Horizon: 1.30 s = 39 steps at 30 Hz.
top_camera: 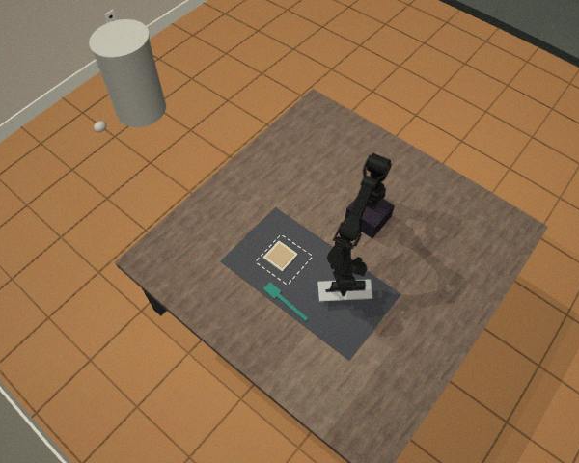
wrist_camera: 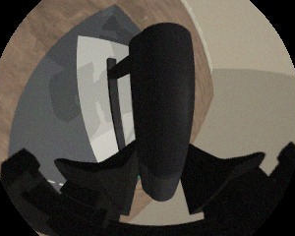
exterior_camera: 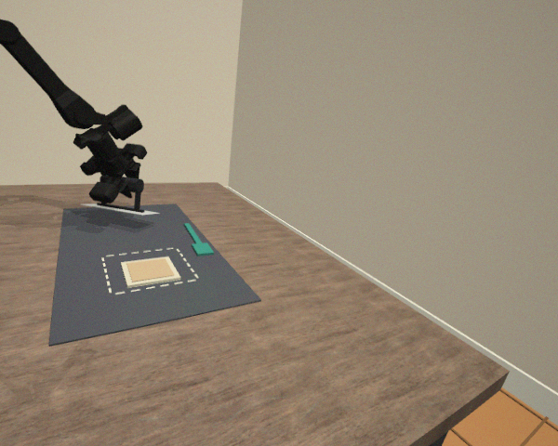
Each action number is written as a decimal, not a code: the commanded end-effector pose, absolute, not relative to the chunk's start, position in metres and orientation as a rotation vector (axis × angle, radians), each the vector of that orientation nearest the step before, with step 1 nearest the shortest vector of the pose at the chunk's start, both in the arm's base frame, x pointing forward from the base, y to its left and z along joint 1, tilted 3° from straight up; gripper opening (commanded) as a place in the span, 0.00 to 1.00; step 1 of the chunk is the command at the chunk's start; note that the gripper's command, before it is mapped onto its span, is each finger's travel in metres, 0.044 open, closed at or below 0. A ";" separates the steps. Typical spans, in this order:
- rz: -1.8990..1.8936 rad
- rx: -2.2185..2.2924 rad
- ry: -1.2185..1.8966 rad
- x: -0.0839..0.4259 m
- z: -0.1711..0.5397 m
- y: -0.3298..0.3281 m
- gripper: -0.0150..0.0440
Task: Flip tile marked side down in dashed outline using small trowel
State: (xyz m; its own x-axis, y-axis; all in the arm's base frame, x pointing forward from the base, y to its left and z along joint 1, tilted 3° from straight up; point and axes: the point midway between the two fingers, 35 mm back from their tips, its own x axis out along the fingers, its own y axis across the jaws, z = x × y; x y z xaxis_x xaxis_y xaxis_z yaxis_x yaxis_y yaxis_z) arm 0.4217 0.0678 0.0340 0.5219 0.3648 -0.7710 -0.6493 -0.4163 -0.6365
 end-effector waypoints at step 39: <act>1.540 -1.683 -0.662 0.425 0.026 0.166 0.25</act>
State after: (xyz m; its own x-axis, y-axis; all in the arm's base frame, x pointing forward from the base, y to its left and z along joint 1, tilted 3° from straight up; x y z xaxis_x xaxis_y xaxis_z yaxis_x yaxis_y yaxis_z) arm 0.4238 0.1644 0.0268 0.1412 0.7822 -0.6068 -0.1213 -0.5947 -0.7948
